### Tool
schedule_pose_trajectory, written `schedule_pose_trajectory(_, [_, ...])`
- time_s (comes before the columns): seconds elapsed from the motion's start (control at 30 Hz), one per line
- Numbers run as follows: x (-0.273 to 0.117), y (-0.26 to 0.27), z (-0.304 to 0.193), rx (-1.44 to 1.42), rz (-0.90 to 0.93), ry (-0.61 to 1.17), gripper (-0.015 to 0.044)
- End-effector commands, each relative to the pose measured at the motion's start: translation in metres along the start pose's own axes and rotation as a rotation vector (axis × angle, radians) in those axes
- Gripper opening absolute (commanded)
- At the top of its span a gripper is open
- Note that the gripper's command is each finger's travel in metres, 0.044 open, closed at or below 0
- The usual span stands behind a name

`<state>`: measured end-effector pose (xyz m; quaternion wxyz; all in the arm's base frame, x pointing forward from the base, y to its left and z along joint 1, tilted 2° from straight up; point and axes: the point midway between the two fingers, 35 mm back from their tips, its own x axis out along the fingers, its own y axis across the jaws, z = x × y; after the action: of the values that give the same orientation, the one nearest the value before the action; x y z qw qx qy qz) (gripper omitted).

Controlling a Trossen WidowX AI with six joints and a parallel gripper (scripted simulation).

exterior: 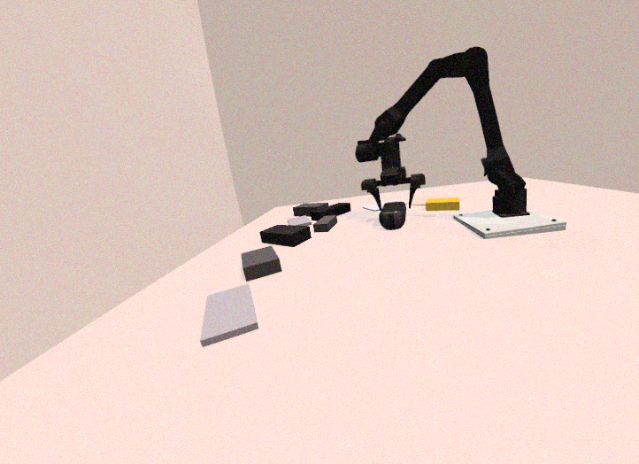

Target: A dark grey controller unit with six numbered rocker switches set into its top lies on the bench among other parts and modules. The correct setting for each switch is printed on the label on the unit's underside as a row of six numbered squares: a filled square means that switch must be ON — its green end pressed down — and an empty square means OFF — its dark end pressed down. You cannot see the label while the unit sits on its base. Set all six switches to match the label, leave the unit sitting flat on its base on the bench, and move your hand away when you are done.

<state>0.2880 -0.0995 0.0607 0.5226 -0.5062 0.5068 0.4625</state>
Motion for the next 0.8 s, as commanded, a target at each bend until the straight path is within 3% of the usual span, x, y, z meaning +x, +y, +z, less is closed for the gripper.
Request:
schedule_pose_trajectory(0.0, [0.0,0.0,0.0,0.0,0.0,0.0,0.044])
schedule_pose_trajectory(0.13, [-0.005,-0.001,0.008,0.0,0.0,-0.001,0.044])
schedule_pose_trajectory(0.3, [-0.039,0.0,0.058,0.0,0.0,-0.005,0.044])
schedule_pose_trajectory(0.77, [-0.041,0.0,0.06,0.0,0.0,-0.005,0.044])
